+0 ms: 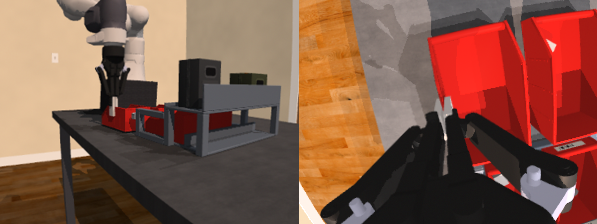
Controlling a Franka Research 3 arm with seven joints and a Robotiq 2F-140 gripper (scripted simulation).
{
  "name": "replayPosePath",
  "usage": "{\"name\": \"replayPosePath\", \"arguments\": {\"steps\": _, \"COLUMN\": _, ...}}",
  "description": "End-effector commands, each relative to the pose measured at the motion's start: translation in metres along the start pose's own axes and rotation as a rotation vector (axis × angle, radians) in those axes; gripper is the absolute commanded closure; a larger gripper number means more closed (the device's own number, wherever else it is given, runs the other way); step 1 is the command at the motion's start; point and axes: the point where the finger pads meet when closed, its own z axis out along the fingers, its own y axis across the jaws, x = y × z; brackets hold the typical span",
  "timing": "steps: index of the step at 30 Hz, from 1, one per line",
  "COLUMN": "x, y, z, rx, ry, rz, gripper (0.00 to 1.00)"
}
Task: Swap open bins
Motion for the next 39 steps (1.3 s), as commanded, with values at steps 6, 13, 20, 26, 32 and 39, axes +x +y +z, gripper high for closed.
{"name": "replayPosePath", "arguments": {"steps": 6, "x": -0.0015, "y": 0.0000, "z": 0.0051, "rx": 0.001, "ry": -0.004, "rz": 0.005, "gripper": 1.00}}
{"name": "replayPosePath", "arguments": {"steps": 13, "x": -0.0014, "y": 0.0000, "z": 0.0059, "rx": 0.001, "ry": -0.004, "rz": 0.005, "gripper": 1.00}}
{"name": "replayPosePath", "arguments": {"steps": 20, "x": -0.0014, "y": 0.0000, "z": 0.0059, "rx": 0.001, "ry": -0.004, "rz": 0.005, "gripper": 1.00}}
{"name": "replayPosePath", "arguments": {"steps": 26, "x": -0.0014, "y": 0.0000, "z": 0.0059, "rx": 0.001, "ry": -0.004, "rz": 0.005, "gripper": 0.85}}
{"name": "replayPosePath", "arguments": {"steps": 32, "x": -0.0014, "y": 0.0000, "z": 0.0059, "rx": 0.001, "ry": -0.004, "rz": 0.005, "gripper": 0.85}}
{"name": "replayPosePath", "arguments": {"steps": 39, "x": -0.0014, "y": 0.0000, "z": 0.0059, "rx": 0.001, "ry": -0.004, "rz": 0.005, "gripper": 0.85}}
